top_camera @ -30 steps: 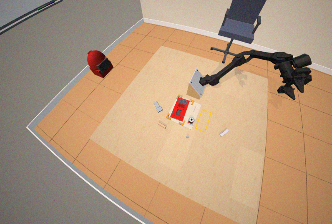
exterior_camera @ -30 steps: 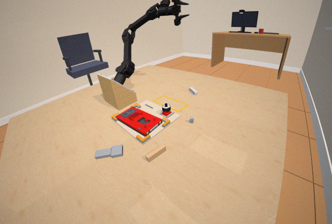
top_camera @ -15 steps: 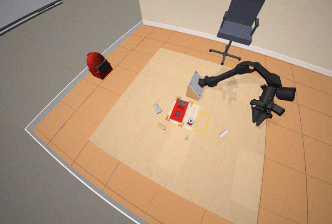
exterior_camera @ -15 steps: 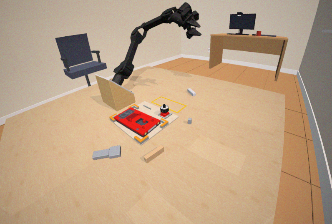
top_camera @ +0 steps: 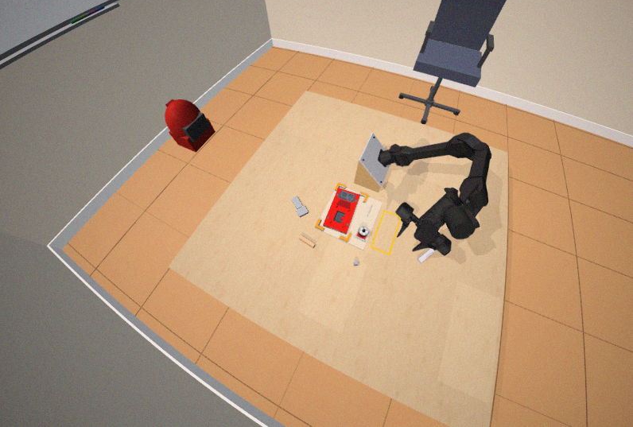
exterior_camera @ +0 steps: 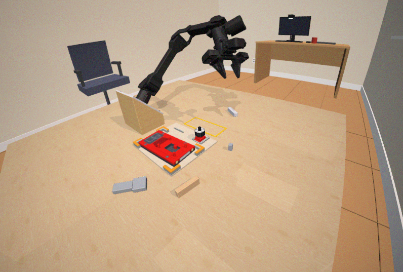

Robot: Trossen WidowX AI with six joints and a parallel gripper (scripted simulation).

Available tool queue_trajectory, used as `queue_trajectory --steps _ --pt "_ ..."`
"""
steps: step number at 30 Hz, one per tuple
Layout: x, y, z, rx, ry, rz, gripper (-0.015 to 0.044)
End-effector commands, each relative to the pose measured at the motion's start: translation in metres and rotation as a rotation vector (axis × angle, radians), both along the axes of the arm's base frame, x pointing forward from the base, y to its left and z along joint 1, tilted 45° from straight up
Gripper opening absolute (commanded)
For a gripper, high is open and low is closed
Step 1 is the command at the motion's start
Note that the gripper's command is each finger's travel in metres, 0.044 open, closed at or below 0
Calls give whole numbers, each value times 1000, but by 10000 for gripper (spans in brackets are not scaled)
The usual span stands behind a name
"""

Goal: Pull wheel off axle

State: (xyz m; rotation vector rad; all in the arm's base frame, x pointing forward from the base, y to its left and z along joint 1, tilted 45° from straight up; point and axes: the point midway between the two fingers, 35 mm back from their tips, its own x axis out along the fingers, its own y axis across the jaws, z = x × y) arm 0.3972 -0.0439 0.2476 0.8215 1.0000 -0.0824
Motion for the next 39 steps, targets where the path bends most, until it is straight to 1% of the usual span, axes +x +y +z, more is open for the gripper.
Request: queue_trajectory --steps 1,8,10,11,32,36,39 --pt "-7 -11 -70 262 300 -192 300" --pt "-37 -19 -162 664 807 -572 300" --pt "-46 -19 -179 747 922 -662 300" --pt "-47 -19 -182 762 943 -679 300" --pt "-41 -17 -179 766 948 -683 300" --pt "-38 -8 -188 765 947 -683 300" --pt "-34 7 -204 765 947 -684 300"
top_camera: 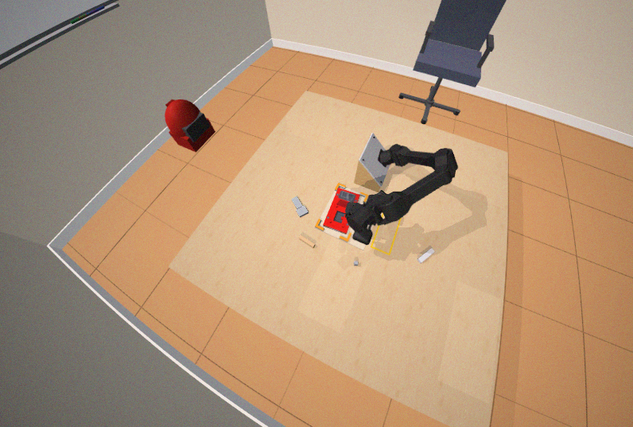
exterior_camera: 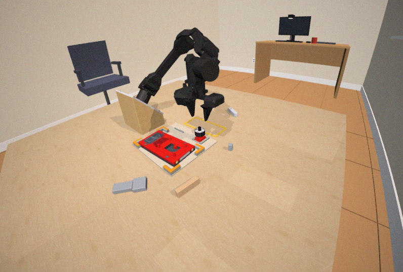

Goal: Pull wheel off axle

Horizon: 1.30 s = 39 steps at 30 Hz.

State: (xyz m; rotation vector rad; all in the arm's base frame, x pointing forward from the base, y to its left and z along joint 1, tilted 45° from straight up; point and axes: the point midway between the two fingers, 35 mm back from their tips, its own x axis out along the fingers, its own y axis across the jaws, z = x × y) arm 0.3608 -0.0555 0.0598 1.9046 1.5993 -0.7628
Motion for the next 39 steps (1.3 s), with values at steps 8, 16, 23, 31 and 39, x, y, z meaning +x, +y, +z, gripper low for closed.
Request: queue_trajectory --steps 8,16,23,31,39 --pt "4 47 -44 14 10 6 300" --pt "5 45 -41 8 10 13 195" --pt "5 45 -41 8 10 13 148" --pt "4 44 -40 8 10 13 0" --pt "4 42 -38 9 10 12 0"
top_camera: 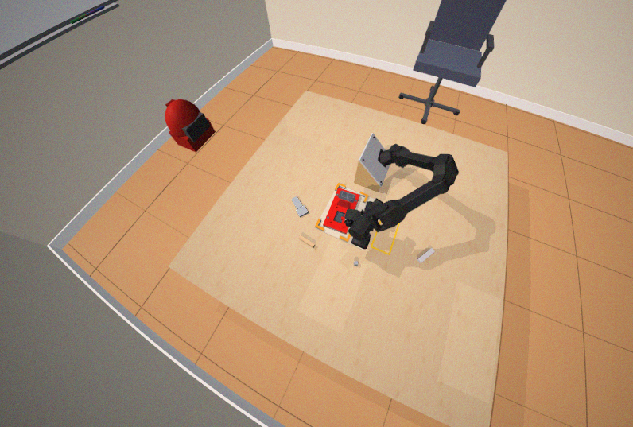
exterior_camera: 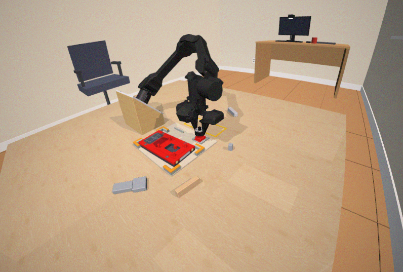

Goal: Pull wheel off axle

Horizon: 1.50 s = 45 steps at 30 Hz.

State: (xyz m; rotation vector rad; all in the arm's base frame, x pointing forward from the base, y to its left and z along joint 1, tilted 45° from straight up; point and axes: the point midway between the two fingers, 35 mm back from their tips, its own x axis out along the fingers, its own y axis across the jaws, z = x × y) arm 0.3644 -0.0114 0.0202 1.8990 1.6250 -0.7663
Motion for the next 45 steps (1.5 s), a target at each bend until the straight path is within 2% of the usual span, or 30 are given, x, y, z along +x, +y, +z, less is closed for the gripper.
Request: queue_trajectory --steps 1,45 --pt "0 -2 2 -2 -4 0 0" --pt "-1 -13 12 -1 -4 -3 0"
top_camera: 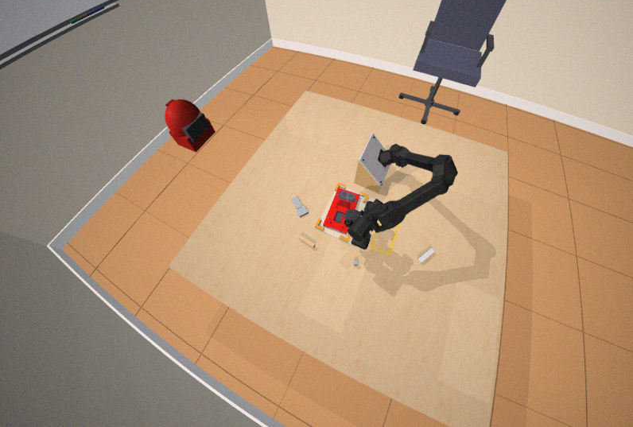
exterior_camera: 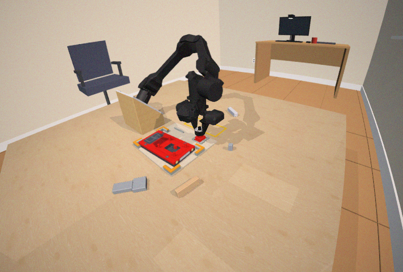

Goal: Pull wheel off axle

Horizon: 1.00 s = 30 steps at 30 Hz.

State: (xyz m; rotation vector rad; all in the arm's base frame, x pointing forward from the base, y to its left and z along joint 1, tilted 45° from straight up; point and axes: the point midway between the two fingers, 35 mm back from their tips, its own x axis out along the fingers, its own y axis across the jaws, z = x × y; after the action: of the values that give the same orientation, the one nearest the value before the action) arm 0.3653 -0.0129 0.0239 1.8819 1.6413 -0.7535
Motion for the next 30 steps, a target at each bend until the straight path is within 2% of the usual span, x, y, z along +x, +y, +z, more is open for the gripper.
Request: queue_trajectory --steps 1,30 --pt "-2 -11 8 -3 -1 -23 0" --pt "-3 -18 15 -2 -1 -24 0"
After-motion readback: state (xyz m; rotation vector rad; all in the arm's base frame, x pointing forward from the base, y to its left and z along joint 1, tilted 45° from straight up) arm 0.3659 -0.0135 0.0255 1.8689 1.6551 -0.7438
